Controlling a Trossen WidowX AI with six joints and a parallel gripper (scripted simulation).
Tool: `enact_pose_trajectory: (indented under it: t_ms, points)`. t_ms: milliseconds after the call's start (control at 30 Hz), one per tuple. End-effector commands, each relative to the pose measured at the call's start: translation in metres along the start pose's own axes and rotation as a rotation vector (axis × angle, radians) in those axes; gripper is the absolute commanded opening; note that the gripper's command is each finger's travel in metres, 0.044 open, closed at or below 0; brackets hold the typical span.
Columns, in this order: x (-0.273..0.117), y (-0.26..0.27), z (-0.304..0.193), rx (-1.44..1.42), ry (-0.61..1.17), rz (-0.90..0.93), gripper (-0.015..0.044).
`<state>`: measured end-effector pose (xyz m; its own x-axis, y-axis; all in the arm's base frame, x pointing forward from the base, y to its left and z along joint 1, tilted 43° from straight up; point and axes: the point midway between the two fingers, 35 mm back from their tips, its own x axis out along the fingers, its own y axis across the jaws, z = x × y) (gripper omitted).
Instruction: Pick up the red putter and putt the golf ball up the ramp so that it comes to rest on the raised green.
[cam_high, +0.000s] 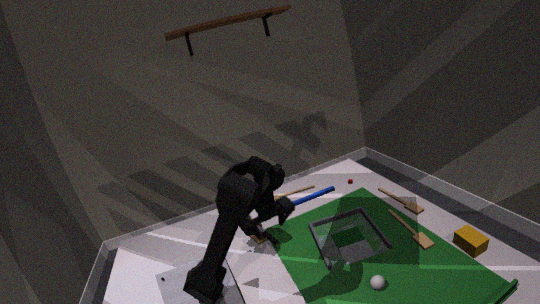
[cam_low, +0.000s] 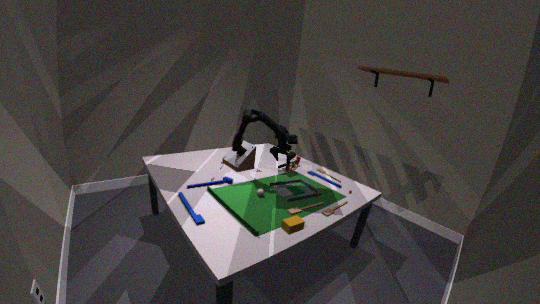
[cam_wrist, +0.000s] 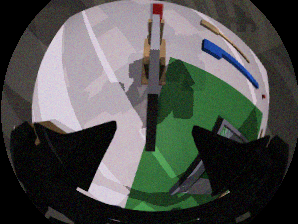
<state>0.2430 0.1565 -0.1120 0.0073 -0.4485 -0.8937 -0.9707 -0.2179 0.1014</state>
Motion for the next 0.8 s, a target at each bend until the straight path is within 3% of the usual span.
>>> enact_pose_trajectory:
  t_ms: [0,767]
  points:
    - [0.011,0.004,-0.004,-0.010,0.012,0.009,0.0440]
    - [0.047,0.004,-0.015,-0.009,0.013,0.009,0.0440]
